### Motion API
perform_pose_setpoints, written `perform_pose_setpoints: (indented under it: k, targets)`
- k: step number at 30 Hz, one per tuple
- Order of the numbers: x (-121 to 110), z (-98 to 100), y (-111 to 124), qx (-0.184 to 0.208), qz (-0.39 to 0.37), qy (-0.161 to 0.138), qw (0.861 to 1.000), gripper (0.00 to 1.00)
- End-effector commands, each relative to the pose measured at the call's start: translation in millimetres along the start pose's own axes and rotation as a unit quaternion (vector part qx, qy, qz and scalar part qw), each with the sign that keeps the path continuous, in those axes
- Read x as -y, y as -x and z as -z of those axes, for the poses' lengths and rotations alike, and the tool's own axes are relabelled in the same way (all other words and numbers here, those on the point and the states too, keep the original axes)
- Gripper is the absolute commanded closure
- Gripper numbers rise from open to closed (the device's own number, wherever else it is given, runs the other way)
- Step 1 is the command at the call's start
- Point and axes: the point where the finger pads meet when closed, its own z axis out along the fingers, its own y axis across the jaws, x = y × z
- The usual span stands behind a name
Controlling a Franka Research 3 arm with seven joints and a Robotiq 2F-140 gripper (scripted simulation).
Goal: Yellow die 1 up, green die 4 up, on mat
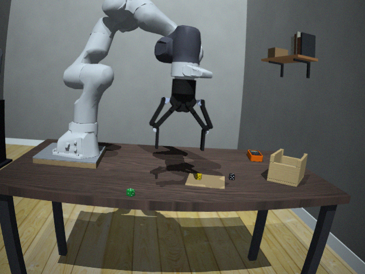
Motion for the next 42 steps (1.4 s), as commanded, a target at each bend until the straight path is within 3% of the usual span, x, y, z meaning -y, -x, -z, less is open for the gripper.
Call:
perform_pose_setpoints:
  k: [1,15,29,32,42]
  targets:
    - [-13.0,-0.1,-13.1,-0.008,0.086,-0.006,0.996,0.0]
    - [-51.2,-5.3,-35.9,-0.007,0.17,-0.004,0.985,0.0]
    - [-98.1,-16.8,-55.0,-0.001,0.272,-0.002,0.962,0.0]
    - [-99.1,-17.1,-55.3,-0.001,0.274,-0.002,0.962,0.0]
    - [-132.0,-28.4,-63.0,0.006,0.345,-0.001,0.939,0.0]
